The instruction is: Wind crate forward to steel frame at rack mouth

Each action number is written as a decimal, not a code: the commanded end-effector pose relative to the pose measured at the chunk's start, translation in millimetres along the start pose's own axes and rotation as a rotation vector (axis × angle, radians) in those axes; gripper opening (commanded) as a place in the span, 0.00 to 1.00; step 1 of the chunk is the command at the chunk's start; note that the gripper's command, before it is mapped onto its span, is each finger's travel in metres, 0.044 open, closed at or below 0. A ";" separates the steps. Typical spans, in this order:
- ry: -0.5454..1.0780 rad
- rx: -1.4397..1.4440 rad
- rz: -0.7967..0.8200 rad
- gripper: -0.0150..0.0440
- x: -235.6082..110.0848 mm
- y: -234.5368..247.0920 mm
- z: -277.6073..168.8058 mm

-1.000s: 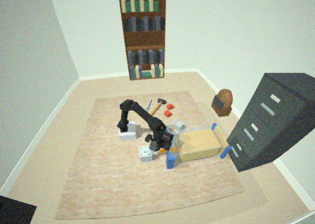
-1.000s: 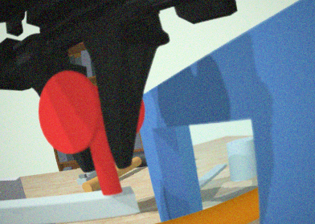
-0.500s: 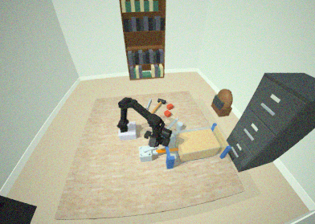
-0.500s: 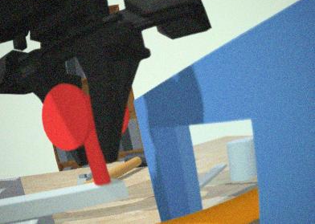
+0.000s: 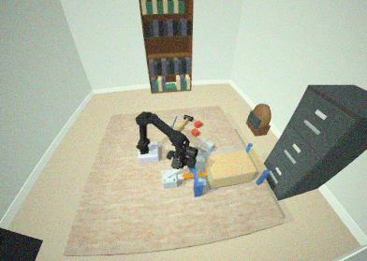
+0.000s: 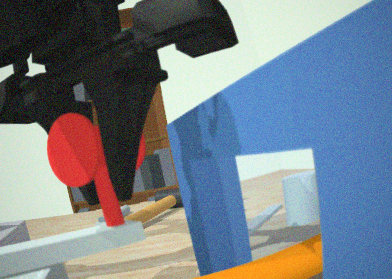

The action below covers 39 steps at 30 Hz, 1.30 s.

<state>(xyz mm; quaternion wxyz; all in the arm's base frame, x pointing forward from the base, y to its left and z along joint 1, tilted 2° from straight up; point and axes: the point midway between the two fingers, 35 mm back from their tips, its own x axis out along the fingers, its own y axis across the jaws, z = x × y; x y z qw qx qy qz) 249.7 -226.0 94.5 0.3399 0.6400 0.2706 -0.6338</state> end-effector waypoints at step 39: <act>0.013 -0.009 -0.047 0.25 -0.4 -79.0 -7.7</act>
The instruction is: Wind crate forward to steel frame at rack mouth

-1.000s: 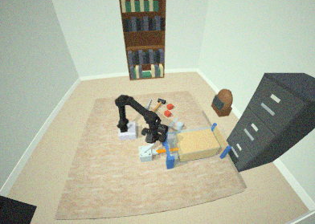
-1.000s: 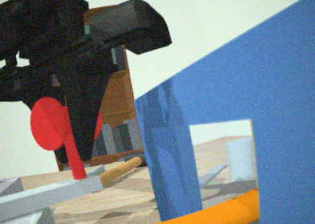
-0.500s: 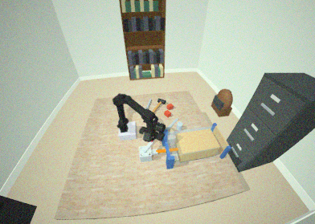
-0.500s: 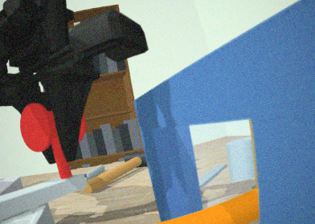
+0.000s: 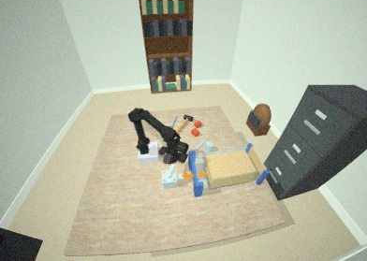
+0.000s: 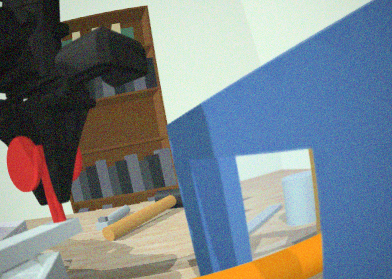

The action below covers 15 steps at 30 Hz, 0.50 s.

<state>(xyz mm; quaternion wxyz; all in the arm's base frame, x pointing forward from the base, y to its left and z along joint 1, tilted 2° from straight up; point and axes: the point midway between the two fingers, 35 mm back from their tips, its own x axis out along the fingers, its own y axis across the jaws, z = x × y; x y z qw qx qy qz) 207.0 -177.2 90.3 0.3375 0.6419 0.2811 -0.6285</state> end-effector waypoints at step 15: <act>-0.006 0.003 -0.037 0.25 1.1 -36.7 13.4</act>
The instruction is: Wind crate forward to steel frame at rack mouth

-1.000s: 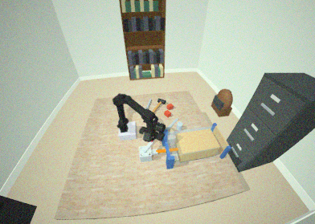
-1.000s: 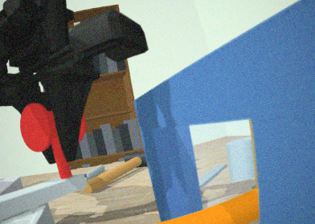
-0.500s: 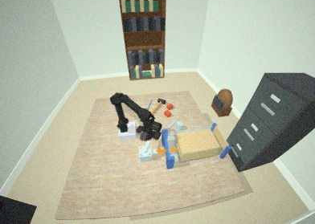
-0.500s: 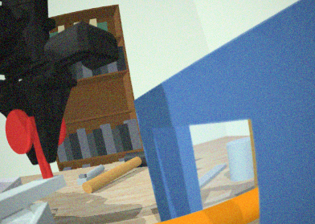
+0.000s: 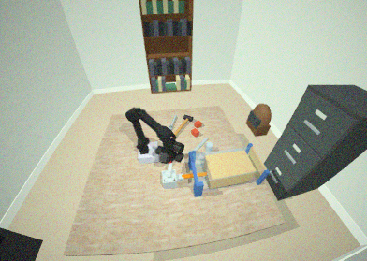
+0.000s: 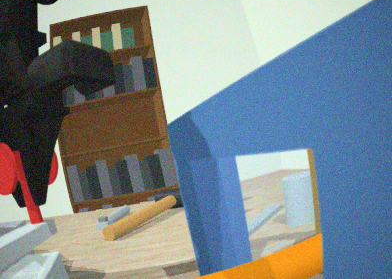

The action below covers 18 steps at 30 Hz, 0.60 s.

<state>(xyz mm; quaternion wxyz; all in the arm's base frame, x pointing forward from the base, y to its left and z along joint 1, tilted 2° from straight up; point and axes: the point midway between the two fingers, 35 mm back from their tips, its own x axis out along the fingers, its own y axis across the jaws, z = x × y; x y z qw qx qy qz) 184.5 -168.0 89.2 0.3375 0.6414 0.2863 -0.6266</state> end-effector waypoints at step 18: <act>-0.012 0.011 -0.033 0.25 1.0 -35.9 25.2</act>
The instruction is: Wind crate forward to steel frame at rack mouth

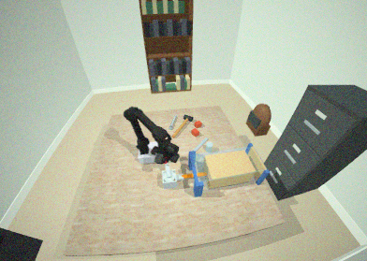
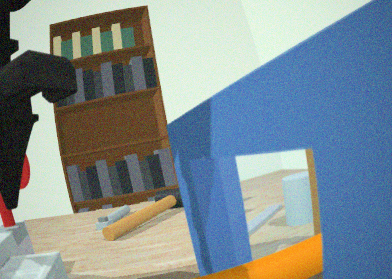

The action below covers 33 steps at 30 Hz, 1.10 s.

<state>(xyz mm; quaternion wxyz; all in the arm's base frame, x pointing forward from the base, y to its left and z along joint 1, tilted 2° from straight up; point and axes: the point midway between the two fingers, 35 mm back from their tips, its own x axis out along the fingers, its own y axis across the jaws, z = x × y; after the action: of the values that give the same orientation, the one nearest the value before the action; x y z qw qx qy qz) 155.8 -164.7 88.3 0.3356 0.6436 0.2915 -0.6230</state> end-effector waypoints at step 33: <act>-0.029 0.016 -0.029 0.25 -0.2 -35.8 57.9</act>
<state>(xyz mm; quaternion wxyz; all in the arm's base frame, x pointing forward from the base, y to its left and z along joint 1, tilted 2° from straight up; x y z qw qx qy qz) 102.9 -180.6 86.7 0.3287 0.6409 0.2988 -0.6260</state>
